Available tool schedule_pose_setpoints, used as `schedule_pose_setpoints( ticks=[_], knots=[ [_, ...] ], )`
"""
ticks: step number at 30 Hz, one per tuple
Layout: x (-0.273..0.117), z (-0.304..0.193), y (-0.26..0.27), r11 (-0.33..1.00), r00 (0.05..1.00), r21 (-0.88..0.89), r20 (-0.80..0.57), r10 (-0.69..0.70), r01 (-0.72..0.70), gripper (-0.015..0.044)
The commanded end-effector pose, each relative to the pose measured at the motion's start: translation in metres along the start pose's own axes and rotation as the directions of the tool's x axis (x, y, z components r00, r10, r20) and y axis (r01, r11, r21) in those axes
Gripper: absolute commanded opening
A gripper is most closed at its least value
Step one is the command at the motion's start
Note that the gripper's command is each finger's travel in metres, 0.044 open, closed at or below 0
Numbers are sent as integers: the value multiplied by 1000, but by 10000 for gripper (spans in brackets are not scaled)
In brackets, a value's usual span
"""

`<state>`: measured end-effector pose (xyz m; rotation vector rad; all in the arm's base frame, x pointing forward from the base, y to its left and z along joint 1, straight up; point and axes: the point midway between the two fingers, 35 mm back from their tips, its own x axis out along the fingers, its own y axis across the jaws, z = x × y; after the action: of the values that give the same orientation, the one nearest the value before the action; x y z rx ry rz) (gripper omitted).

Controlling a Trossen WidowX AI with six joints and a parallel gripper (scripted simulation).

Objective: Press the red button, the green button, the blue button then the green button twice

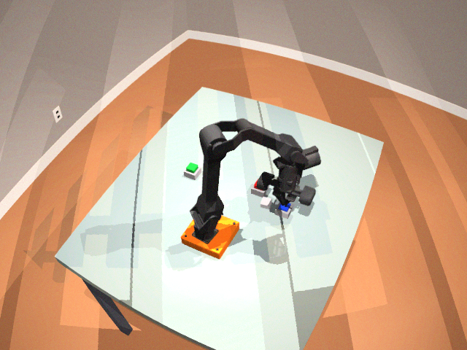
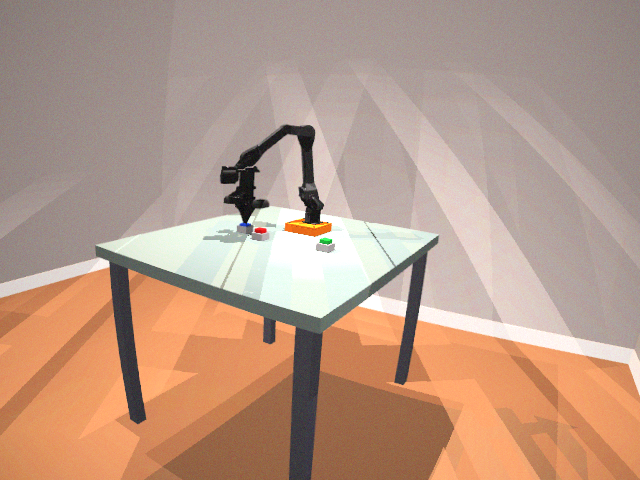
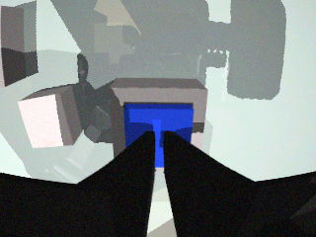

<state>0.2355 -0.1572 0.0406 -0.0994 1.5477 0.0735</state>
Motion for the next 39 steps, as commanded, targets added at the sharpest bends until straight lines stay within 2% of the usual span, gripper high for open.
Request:
schedule_pose_setpoints(
  ticks=[1,15,19,24,29,34,39],
  knots=[
    [2,0,0,1000,1000,-4,-1,0,0,20],
    [2,0,0,1000,1000,-4,-1,0,0,20],
    [-29,0,0,1000,1000,-4,-1,0,0,20],
    [-34,0,0,1000,1000,-4,-1,0,0,20],
    [-90,0,0,1000,1000,-4,0,0,0,20],
    [-93,1,2,1000,1000,-4,0,0,0,20],
    [-93,37,50,1000,1000,-4,3,5,-5,20]
  ],
)
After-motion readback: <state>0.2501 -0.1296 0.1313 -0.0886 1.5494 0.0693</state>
